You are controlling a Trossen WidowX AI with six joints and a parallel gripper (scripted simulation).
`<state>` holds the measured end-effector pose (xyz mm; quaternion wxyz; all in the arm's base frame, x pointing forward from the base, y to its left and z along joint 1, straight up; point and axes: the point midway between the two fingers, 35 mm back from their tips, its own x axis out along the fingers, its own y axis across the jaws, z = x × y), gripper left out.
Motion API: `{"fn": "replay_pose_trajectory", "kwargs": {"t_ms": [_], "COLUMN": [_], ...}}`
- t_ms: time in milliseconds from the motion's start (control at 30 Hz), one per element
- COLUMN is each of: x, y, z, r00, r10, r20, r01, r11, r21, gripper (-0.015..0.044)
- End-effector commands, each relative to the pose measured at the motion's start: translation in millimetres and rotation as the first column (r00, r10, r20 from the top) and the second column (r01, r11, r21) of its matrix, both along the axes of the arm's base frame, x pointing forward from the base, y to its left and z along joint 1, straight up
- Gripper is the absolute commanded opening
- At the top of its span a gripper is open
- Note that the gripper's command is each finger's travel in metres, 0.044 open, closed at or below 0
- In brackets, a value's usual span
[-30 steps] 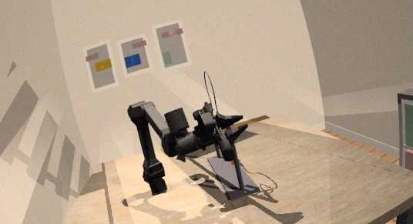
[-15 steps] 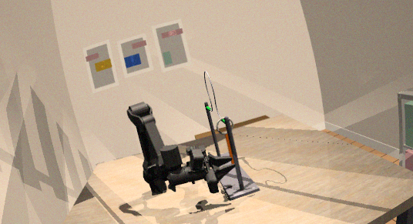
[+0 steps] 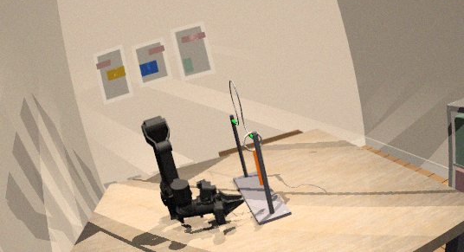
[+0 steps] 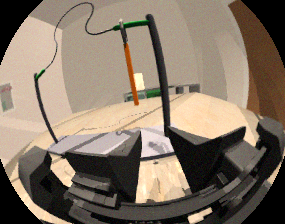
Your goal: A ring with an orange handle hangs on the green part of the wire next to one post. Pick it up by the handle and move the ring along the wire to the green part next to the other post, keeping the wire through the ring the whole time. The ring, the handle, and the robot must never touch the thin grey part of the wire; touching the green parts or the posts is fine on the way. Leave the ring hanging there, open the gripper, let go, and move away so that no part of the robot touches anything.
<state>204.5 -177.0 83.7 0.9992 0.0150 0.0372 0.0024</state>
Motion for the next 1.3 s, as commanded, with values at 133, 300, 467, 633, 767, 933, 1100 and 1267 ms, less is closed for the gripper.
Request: {"fn": "replay_pose_trajectory", "kwargs": {"t_ms": [133, 300, 467, 633, 767, 933, 1100, 1267], "x": [-9, 5, 22, 37, 38, 44, 51, 58], "y": [23, 19, 17, 19, 19, 18, 18, 17], "z": [-9, 3, 20, 37, 38, 38, 38, 37], "r00": [1.000, 1.000, 1.000, 1.000, 1.000, 1.000, 1.000, 1.000], "r10": [0.013, 0.014, 0.013, 0.013, 0.013, 0.013, 0.013, 0.013], "r20": [-0.010, -0.016, -0.015, -0.007, -0.006, -0.007, -0.008, -0.008], "r01": [-0.013, -0.014, -0.014, -0.013, -0.013, -0.013, -0.013, -0.013], "r11": [0.999, 0.999, 0.999, 0.999, 0.999, 0.999, 0.999, 0.999], "r21": [-0.040, -0.042, -0.043, -0.042, -0.042, -0.043, -0.043, -0.043], "gripper": [0.0160, 0.0160, 0.0160, 0.0160, 0.0160, 0.0160, 0.0160, 0.0160]}}
